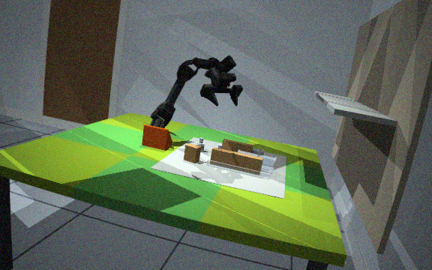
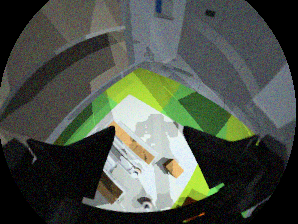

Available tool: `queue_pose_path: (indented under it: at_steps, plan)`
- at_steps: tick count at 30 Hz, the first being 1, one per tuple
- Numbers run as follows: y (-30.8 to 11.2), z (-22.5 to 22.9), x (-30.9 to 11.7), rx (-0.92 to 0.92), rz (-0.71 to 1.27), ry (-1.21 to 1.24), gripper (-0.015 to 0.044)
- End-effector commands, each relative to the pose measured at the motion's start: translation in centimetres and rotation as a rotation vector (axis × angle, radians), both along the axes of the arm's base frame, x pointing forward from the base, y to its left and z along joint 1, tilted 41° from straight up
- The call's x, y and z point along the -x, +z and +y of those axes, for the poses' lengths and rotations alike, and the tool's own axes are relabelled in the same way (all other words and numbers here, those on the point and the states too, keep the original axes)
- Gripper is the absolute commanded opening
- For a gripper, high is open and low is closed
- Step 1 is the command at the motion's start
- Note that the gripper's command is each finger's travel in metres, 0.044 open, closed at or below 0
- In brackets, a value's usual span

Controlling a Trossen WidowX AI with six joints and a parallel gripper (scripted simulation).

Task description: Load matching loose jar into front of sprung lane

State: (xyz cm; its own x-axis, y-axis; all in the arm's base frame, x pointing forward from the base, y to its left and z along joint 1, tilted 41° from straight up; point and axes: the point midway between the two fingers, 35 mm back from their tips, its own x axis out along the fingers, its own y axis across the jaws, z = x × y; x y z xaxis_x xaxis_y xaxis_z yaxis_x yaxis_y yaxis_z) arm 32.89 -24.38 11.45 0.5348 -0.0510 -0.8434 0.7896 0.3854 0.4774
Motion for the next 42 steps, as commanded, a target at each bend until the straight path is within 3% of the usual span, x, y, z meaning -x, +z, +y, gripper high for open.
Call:
queue_pose_path:
  at_steps: [1,14,42]
  plan:
    - [-1.2,5.4,0.8,-0.046,0.062,0.257,0.0440]
    - [-1.5,23.9,9.3,-0.305,0.071,1.217,0.0440]
    - [-6.1,27.8,10.0,-0.310,0.067,1.229,0.0440]
